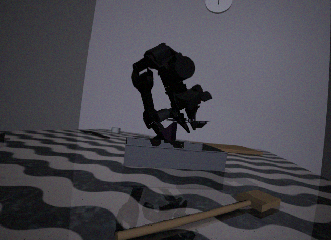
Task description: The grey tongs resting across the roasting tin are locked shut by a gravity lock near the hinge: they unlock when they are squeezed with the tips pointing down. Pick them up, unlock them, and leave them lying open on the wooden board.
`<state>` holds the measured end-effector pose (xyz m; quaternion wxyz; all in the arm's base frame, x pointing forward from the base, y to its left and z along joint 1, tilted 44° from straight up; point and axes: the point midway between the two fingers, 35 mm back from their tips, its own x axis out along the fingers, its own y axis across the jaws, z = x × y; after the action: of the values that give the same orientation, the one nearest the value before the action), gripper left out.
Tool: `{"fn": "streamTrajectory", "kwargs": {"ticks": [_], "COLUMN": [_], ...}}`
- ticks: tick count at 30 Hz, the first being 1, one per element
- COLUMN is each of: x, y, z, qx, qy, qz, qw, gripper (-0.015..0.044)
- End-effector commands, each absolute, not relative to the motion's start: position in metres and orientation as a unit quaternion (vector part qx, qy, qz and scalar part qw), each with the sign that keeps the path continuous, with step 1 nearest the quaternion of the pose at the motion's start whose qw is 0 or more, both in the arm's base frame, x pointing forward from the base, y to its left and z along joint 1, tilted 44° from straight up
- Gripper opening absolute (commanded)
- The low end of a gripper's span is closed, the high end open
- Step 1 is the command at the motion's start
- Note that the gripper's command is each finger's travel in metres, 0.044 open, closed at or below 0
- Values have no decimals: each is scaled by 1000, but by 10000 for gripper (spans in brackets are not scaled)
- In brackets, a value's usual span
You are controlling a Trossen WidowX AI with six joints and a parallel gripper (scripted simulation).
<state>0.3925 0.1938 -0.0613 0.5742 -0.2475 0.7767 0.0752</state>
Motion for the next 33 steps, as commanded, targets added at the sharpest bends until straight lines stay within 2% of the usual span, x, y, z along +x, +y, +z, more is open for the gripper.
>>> {"fn": "streamTrajectory", "kwargs": {"ticks": [1,7,21,33], "x": [394,391,381,380], "y": [195,194,191,191], "z": [-59,-61,-61,-61], "qx": [-241,-262,-426,-433], "qy": [778,774,696,690], "qz": [72,55,-72,-77], "qw": [576,574,574,575], "gripper": [-150,-150,-150,-150]}}
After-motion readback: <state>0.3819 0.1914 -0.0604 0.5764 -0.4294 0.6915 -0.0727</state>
